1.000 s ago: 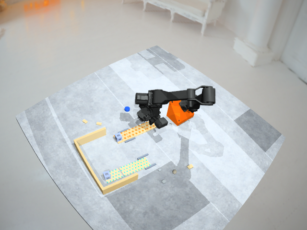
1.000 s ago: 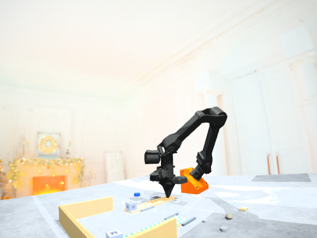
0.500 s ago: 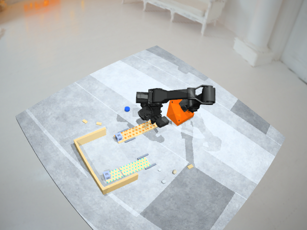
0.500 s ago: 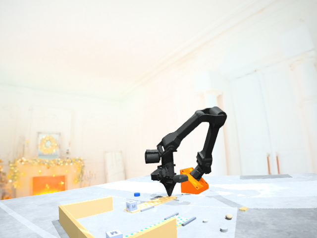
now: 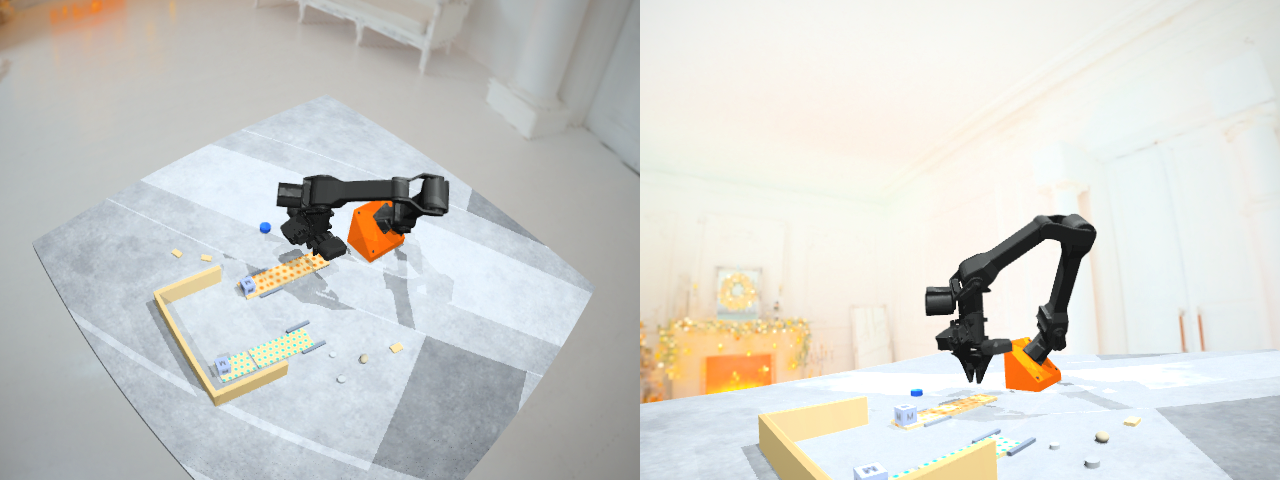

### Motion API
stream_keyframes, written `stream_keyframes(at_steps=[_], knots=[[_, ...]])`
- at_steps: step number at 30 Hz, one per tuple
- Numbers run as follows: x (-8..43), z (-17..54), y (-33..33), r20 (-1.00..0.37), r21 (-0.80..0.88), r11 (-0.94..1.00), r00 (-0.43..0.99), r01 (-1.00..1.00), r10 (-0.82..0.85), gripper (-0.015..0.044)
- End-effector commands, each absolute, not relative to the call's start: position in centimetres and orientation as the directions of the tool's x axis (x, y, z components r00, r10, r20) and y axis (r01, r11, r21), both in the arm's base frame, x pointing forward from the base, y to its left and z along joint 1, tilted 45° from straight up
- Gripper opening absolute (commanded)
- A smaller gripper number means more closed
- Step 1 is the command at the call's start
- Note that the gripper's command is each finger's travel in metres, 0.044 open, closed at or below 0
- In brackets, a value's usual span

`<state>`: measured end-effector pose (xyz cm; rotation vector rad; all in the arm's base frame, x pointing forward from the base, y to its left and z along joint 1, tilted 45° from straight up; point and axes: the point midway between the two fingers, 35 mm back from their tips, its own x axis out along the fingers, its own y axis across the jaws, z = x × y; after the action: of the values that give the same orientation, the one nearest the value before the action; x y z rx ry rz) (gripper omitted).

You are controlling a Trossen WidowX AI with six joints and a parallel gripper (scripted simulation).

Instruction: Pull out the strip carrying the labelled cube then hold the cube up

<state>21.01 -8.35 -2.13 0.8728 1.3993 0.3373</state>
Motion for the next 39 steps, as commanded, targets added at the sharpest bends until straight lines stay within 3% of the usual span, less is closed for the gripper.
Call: stream_keyframes(at_steps=[1,10,39], knots=[[22.4,-2.1,-9.0,-0.709,0.702,0.652,0.193,0.286,0.679,0.021],[24.8,-2.1,-10.1,-0.709,0.702,0.652,0.193,0.286,0.678,0.044],[32.6,-1.7,-13.4,-0.709,0.702,0.653,0.196,0.283,0.677,0.044]])
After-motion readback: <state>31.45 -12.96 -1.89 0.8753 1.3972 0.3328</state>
